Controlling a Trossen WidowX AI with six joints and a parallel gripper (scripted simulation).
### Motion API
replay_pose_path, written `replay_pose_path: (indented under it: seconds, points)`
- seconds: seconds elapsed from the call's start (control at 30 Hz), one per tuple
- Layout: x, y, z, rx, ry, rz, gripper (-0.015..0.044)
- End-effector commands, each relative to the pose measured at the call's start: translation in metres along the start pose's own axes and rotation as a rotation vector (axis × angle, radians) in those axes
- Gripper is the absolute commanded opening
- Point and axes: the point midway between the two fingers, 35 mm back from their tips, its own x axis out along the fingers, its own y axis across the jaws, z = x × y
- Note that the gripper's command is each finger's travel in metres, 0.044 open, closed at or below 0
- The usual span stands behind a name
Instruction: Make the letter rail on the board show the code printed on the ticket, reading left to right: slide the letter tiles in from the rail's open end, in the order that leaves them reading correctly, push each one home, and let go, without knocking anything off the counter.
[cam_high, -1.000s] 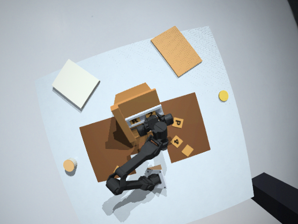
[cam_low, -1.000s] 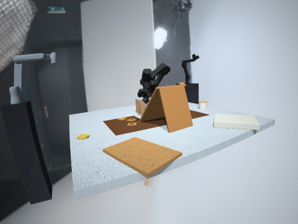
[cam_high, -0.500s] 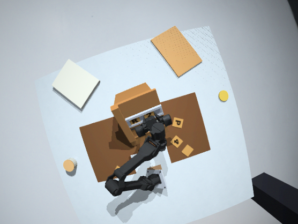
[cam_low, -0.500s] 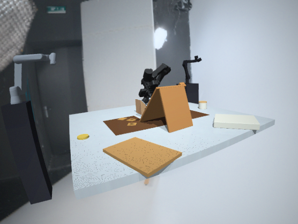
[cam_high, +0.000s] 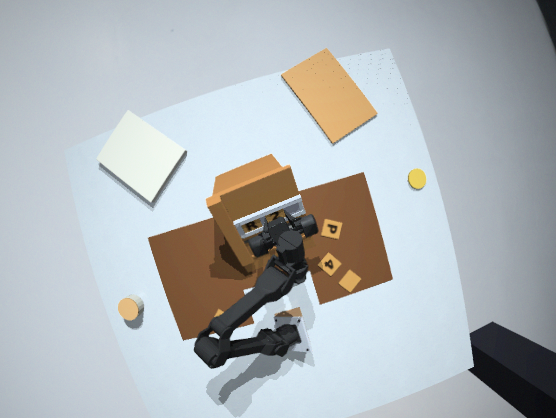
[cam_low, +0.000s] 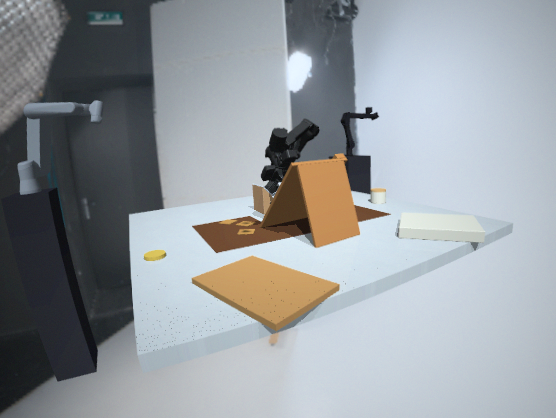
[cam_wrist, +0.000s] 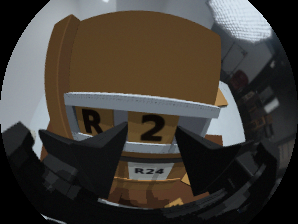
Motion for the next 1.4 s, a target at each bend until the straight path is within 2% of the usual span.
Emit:
replay_pose_path:
  seconds: [0.0, 0.4, 0.77, 1.37]
  points:
    - [-0.001, 0.003, 0.001, -0.002, -0.003, -0.003, 0.0000]
    - [-0.001, 0.009, 0.001, -0.001, -0.003, -0.003, 0.0000]
    - [-0.004, 0.007, 0.000, -0.001, -0.003, -0.003, 0.0289]
    - [-0.018, 0.006, -0.002, -0.001, -0.002, -0.004, 0.0295]
